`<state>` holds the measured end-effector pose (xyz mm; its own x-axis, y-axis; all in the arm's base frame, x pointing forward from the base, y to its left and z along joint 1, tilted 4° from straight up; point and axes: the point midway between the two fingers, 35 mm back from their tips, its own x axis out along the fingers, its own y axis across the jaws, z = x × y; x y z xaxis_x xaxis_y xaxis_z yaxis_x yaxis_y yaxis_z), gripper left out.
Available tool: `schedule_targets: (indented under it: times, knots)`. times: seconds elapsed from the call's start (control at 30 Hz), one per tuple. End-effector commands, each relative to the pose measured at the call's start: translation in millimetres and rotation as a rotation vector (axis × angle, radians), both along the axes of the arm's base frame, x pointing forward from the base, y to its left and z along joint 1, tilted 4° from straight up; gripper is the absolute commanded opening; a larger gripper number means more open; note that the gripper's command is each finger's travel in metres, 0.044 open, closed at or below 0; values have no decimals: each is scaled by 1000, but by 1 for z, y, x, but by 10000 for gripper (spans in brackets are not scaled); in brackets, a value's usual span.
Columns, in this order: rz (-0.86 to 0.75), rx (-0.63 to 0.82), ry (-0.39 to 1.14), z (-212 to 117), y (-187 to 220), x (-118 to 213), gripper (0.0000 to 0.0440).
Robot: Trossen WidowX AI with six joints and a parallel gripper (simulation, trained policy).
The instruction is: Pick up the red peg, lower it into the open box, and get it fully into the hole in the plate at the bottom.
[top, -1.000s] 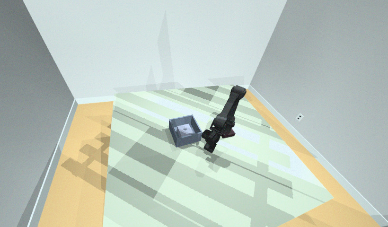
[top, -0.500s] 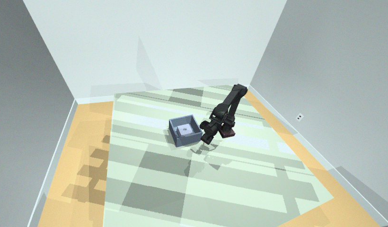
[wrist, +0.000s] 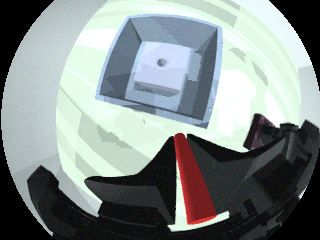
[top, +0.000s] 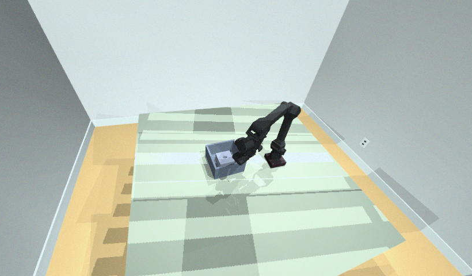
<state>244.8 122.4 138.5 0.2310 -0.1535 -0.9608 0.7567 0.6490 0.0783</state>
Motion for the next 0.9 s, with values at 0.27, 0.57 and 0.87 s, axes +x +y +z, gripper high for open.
schedule_targets:
  times: [0.27, 0.57, 0.87]
  knots:
    - [-85, -30, -43, -1, -44, 48, 0]
    - [-74, -34, -31, -16, -75, 75, 1]
    - [-3, -15, 17, -37, -95, 87, 2]
